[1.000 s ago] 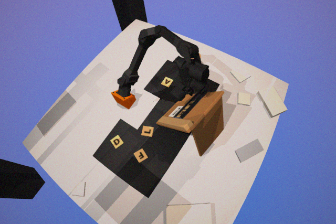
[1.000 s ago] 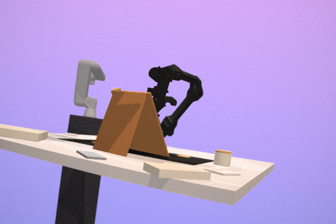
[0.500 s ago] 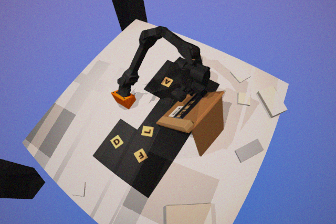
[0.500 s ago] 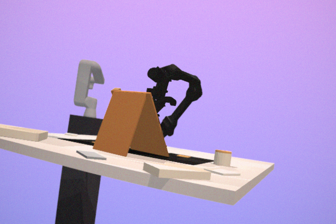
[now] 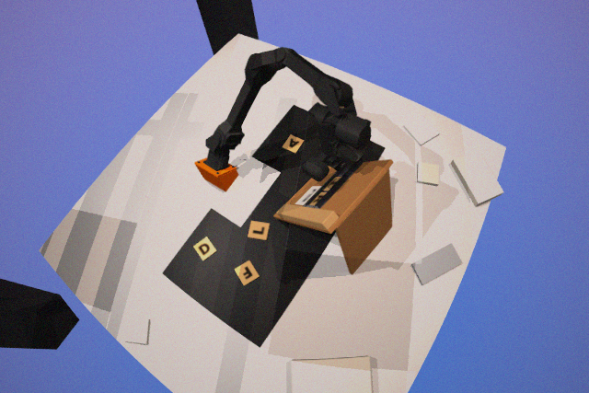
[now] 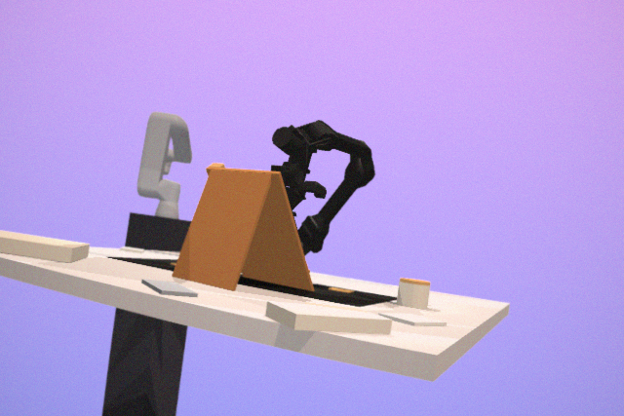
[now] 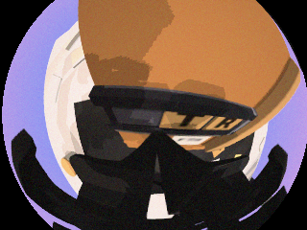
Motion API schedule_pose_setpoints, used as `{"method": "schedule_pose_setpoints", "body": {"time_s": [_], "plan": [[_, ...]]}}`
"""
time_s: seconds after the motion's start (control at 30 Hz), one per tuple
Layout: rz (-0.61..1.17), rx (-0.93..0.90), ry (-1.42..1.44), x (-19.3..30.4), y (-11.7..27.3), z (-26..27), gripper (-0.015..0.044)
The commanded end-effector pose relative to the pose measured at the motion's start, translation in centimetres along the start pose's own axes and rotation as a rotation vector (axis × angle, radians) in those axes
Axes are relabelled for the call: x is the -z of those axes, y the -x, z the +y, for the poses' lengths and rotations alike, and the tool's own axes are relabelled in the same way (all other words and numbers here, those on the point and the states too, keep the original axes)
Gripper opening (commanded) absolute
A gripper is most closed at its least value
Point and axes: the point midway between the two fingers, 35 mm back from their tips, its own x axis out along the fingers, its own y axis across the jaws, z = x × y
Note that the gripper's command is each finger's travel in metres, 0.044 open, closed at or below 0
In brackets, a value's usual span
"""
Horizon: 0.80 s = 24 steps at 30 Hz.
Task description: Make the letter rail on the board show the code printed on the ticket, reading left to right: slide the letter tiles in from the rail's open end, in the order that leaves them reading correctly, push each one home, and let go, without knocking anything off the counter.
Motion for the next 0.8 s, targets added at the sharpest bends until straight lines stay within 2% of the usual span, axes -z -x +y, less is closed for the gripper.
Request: {"method": "schedule_pose_setpoints", "body": {"time_s": [0.0,0.77], "plan": [[-0.002,-0.003,-0.004,-0.23,-0.13,0.13,0.0],[-0.002,-0.004,-0.004,-1.04,-0.91,0.27,0.0]]}}
